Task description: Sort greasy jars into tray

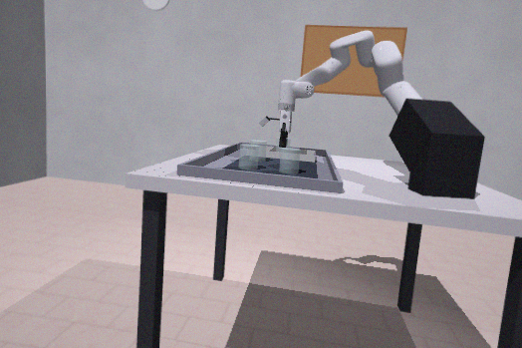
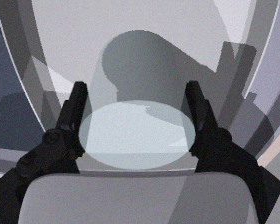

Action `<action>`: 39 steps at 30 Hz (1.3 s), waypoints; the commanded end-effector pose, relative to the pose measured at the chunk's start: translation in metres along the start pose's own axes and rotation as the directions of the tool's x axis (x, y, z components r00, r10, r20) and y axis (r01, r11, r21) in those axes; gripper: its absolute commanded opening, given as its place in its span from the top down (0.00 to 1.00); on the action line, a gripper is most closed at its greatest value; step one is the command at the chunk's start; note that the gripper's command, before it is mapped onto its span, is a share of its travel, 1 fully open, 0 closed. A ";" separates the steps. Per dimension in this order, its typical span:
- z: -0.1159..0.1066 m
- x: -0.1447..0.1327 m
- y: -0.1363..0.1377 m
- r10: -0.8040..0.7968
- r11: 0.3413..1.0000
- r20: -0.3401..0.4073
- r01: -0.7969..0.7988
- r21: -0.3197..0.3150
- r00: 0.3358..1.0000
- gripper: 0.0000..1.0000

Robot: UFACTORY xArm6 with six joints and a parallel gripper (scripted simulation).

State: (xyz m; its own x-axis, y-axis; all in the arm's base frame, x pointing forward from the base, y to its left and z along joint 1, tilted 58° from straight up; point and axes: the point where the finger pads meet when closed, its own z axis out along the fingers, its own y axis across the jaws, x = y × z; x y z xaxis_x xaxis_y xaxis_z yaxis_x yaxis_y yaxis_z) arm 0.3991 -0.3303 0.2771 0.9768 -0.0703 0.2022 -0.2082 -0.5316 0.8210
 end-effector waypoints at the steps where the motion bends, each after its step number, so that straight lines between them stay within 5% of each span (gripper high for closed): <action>1: -0.001 0.001 0.001 0.001 1.000 -0.003 -0.001 0.000 1.000 0.00; 12: -0.001 0.001 0.001 0.001 1.000 -0.003 -0.001 0.000 1.000 0.00; 39: -0.090 0.001 0.000 0.001 1.000 -0.003 -0.001 0.000 1.000 0.00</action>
State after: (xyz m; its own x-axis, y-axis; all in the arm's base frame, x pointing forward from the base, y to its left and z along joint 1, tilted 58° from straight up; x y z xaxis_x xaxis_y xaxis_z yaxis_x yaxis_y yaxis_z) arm 0.3948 -0.2637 0.3188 0.9771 -0.0707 0.2008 -0.2072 -0.5316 0.8212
